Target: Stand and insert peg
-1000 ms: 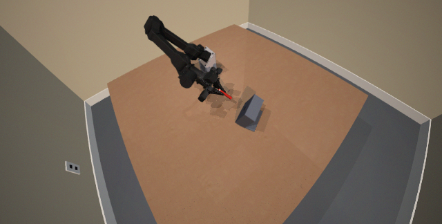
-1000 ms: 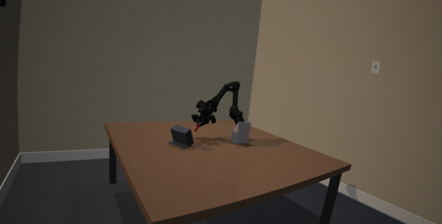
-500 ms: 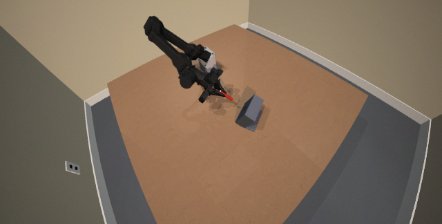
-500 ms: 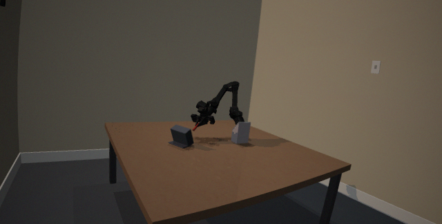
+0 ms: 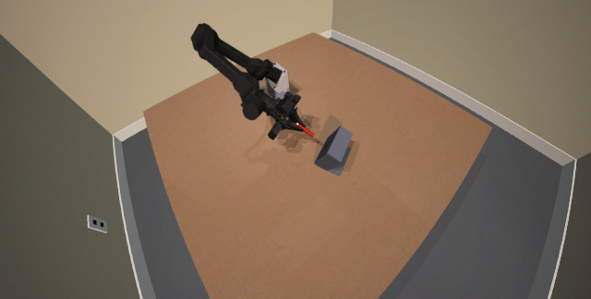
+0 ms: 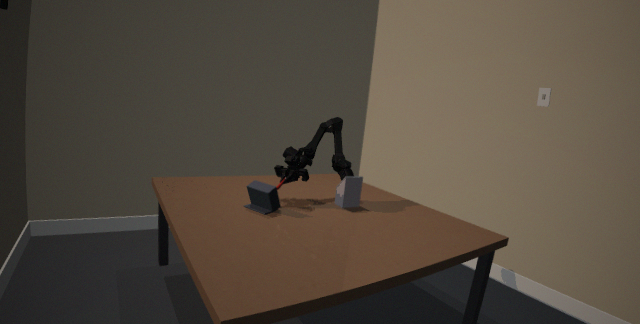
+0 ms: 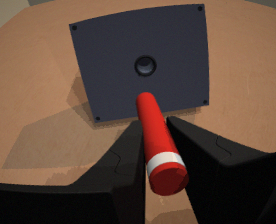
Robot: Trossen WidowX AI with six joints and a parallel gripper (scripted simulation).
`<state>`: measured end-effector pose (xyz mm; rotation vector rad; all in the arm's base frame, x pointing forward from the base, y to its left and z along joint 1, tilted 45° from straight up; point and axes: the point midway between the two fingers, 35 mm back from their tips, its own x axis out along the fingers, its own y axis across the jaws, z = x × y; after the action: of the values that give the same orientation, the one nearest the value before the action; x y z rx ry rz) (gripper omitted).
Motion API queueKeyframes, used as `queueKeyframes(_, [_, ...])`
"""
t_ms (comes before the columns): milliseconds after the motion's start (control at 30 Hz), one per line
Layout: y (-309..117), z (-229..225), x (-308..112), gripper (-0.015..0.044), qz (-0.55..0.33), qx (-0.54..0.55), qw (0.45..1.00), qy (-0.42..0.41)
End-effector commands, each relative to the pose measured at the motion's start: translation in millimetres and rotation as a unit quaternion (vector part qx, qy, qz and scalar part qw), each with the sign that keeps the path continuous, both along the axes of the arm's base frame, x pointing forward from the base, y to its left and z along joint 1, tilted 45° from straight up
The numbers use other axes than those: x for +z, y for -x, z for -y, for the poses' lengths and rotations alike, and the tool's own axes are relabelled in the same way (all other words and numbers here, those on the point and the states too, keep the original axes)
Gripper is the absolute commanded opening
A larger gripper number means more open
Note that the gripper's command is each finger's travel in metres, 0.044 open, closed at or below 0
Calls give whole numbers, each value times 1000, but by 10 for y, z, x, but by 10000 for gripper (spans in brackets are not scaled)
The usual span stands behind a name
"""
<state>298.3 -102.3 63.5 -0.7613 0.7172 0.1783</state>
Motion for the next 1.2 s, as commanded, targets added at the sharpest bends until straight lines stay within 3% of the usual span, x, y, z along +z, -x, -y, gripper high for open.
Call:
queueKeyframes(0, [-38,-8,-22,0,5,8,1000,2])
queueKeyframes(1167, [-246,5,-132,0,46,27,999,8])
